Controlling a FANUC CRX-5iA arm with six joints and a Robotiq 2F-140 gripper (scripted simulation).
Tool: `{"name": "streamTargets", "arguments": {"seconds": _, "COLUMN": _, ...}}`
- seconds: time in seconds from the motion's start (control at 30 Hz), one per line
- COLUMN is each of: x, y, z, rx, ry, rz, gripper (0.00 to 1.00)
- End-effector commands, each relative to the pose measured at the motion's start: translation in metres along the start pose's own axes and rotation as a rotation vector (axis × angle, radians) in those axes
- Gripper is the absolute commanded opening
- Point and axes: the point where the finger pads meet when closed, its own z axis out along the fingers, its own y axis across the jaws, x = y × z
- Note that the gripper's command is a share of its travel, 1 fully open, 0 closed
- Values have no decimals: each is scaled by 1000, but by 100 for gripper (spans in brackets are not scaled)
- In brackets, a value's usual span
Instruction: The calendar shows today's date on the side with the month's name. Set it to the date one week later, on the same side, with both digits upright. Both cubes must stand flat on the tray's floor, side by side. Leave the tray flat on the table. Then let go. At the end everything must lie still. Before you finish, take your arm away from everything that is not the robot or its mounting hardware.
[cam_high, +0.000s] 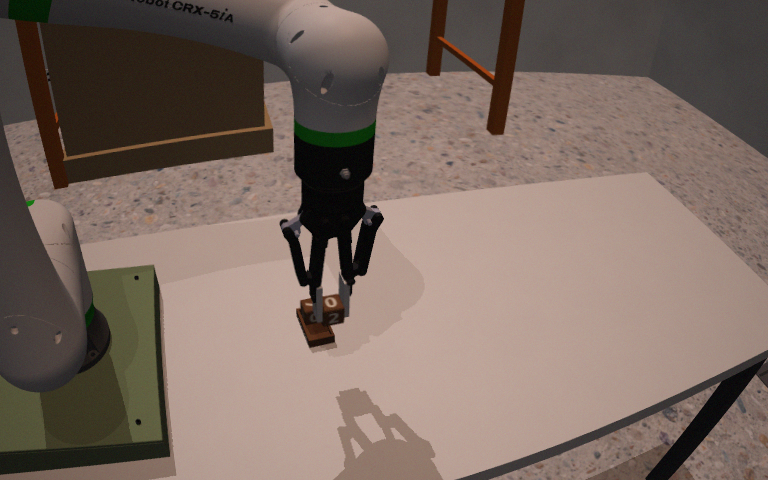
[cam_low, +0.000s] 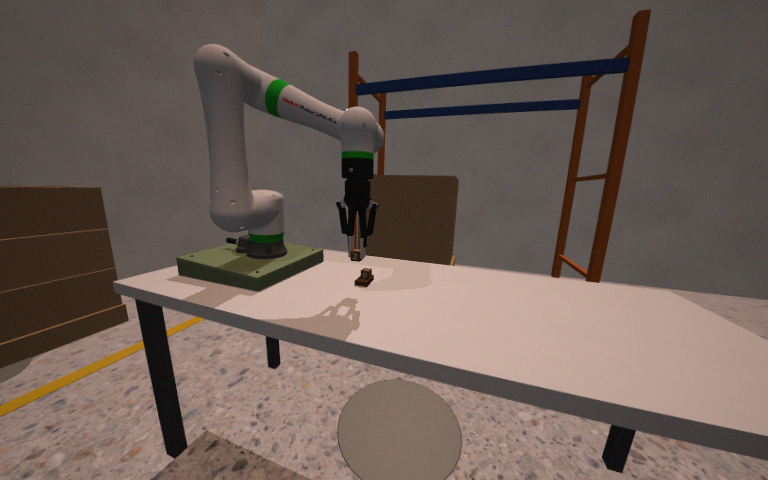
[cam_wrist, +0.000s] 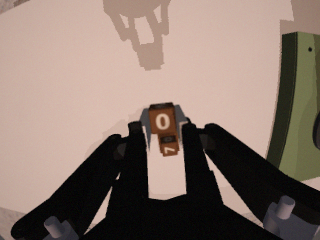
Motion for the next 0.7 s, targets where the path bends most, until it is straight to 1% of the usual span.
{"name": "streamTargets", "arguments": {"seconds": 0.0, "x": 4, "y": 0, "z": 0, "rx": 2, "ry": 11, "rz": 173, "gripper": 17}}
{"name": "streamTargets", "arguments": {"seconds": 0.07, "x": 4, "y": 0, "z": 0, "rx": 2, "ry": 11, "rz": 208, "gripper": 17}}
{"name": "streamTargets", "arguments": {"seconds": 0.1, "x": 6, "y": 0, "z": 0, "rx": 3, "ry": 11, "rz": 271, "gripper": 17}}
{"name": "streamTargets", "arguments": {"seconds": 0.17, "x": 6, "y": 0, "z": 0, "rx": 3, "ry": 11, "rz": 306, "gripper": 17}}
{"name": "streamTargets", "arguments": {"seconds": 0.23, "x": 8, "y": 0, "z": 0, "rx": 3, "ry": 11, "rz": 401, "gripper": 17}}
{"name": "streamTargets", "arguments": {"seconds": 0.3, "x": 8, "y": 0, "z": 0, "rx": 3, "ry": 11, "rz": 401, "gripper": 17}}
{"name": "streamTargets", "arguments": {"seconds": 0.33, "x": 10, "y": 0, "z": 1, "rx": 4, "ry": 11, "rz": 493, "gripper": 17}}
{"name": "streamTargets", "arguments": {"seconds": 0.53, "x": 14, "y": 0, "z": 1, "rx": 5, "ry": 10, "rz": 668, "gripper": 17}}
{"name": "streamTargets", "arguments": {"seconds": 0.67, "x": 17, "y": 0, "z": 1, "rx": 6, "ry": 10, "rz": 819, "gripper": 17}}
